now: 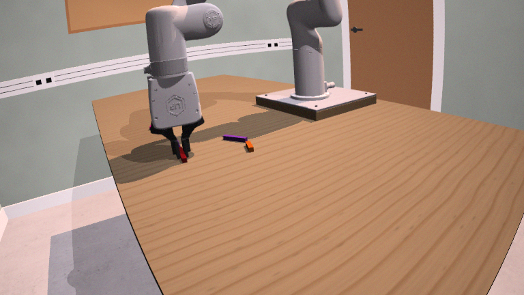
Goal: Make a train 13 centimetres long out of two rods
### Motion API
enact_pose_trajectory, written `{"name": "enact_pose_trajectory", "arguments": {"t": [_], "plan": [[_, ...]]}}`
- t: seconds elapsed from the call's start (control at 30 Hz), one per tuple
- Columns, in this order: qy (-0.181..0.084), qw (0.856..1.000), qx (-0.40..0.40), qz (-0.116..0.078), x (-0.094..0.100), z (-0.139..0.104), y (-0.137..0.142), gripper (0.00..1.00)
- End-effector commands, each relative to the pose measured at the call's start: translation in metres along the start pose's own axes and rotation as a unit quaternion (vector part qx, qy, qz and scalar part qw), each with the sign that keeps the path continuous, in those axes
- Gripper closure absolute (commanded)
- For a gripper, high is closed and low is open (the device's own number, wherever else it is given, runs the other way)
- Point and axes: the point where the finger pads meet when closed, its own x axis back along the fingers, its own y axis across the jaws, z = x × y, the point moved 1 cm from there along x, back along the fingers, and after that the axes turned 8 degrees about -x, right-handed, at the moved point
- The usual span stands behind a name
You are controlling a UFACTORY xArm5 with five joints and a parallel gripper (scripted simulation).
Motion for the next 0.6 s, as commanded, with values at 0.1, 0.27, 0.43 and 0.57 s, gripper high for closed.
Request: {"name": "enact_pose_trajectory", "arguments": {"t": [0.1, 0.27, 0.43, 0.57], "plan": [[-0.001, 1.0, 0.0, 0.002, 0.0014, -0.0008, -0.0012, 0.84], [-0.001, 1.0, 0.0, 0.002, 0.0014, -0.0008, -0.0012, 0.8], [-0.001, 1.0, 0.0, 0.002, 0.0014, -0.0008, -0.0012, 0.76], [-0.001, 1.0, 0.0, 0.002, 0.0014, -0.0008, -0.0012, 0.76]]}}
